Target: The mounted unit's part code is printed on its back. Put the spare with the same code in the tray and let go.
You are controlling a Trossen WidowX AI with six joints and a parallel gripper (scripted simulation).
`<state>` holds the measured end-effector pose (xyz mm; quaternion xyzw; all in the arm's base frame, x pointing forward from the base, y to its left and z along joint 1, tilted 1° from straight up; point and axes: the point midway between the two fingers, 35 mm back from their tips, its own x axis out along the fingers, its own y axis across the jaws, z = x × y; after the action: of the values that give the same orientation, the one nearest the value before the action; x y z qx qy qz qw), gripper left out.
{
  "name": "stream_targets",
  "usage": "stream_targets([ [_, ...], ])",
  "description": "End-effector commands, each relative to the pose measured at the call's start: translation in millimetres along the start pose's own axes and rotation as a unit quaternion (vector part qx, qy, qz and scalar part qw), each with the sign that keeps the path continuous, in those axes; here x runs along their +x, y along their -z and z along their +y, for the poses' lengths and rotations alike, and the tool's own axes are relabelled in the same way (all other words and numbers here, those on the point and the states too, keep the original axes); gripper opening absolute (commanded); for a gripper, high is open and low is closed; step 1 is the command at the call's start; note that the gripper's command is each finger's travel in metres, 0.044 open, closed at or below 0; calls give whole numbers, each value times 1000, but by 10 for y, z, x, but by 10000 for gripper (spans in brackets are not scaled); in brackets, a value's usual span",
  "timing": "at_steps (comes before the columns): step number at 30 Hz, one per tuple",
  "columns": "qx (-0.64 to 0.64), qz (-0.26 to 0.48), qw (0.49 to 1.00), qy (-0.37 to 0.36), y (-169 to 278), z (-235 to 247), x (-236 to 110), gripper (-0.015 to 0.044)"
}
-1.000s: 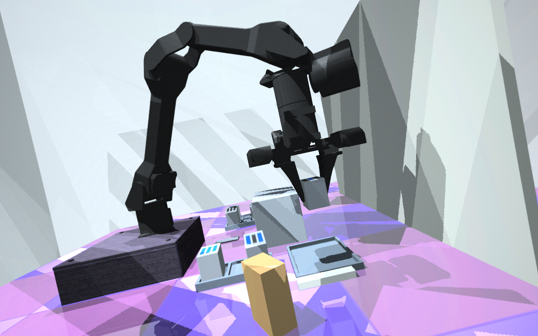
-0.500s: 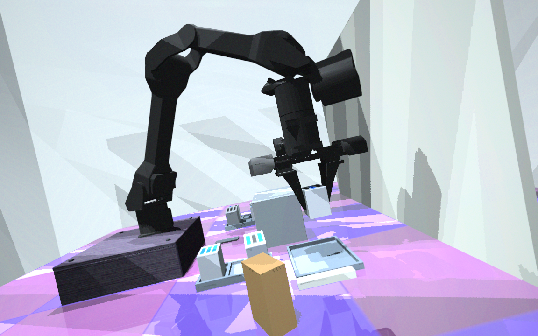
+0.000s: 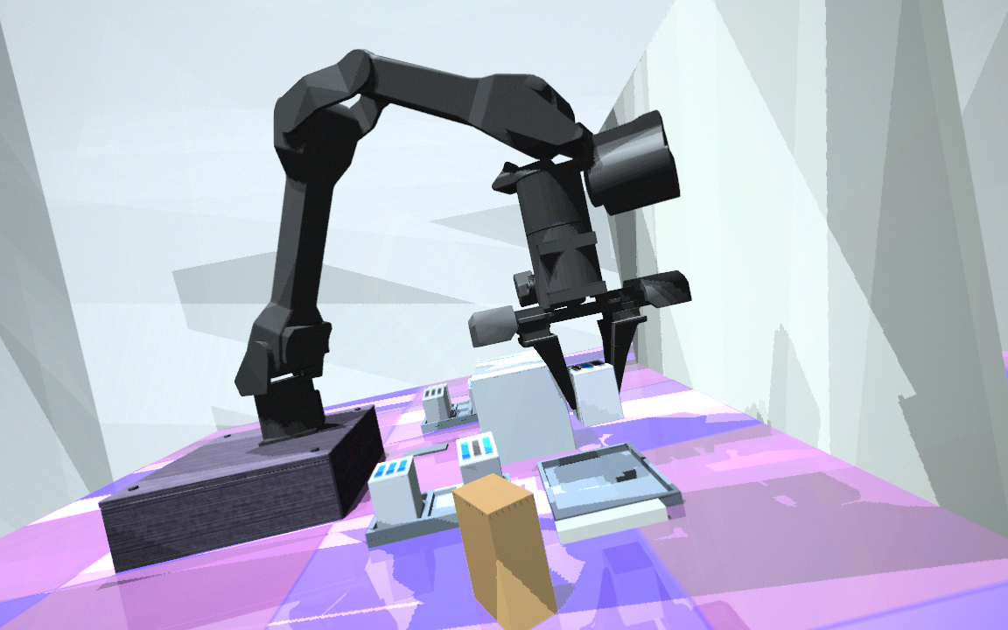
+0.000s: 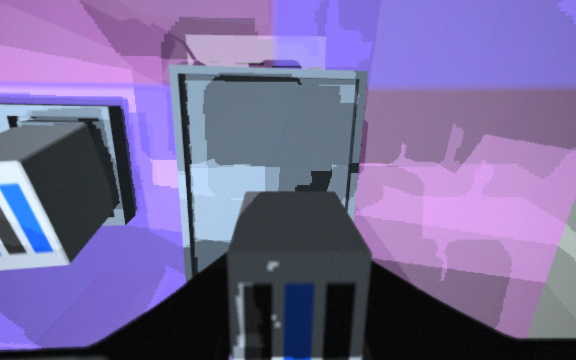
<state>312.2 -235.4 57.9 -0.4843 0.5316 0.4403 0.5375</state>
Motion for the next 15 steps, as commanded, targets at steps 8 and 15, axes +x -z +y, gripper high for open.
stream_targets([
  [8,-3,-2,1000,-3,-16,28,126,0],
  [15,-3,-2,1000,-3,-20,36,188,0],
])
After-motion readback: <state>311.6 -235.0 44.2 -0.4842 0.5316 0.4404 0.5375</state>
